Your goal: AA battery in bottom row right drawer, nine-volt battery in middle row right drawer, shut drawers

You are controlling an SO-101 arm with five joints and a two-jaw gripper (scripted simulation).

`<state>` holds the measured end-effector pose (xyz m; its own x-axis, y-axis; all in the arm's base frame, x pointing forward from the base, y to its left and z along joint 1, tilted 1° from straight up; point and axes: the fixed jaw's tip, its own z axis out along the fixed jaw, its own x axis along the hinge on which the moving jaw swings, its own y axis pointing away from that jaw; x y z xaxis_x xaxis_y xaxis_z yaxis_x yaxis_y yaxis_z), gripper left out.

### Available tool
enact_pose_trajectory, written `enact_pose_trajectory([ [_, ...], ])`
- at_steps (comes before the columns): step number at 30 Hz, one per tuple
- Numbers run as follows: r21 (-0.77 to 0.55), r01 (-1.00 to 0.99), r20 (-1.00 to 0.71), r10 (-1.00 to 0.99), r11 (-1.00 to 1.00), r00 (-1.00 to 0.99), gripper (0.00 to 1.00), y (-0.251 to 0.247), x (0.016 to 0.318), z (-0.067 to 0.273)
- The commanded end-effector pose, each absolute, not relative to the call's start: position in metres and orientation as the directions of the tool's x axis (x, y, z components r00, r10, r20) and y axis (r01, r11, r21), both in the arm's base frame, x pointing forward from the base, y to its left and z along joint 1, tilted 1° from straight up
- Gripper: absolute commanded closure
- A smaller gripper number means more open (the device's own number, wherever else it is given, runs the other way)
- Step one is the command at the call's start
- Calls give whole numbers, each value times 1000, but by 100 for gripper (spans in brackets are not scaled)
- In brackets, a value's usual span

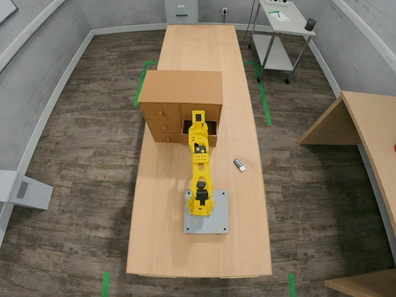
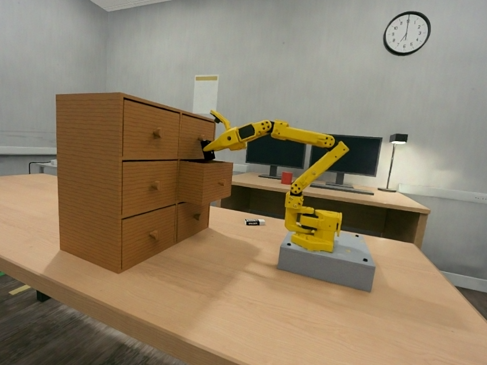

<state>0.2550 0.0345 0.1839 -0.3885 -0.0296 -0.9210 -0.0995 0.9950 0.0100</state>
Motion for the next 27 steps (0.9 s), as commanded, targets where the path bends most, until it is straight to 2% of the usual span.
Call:
enact_pose_trajectory([
  [1,3,-87,-944,-26,996,-330,100,31,258,203],
  [27,3,-83,-944,-24,997,-330,100,30,258,209],
])
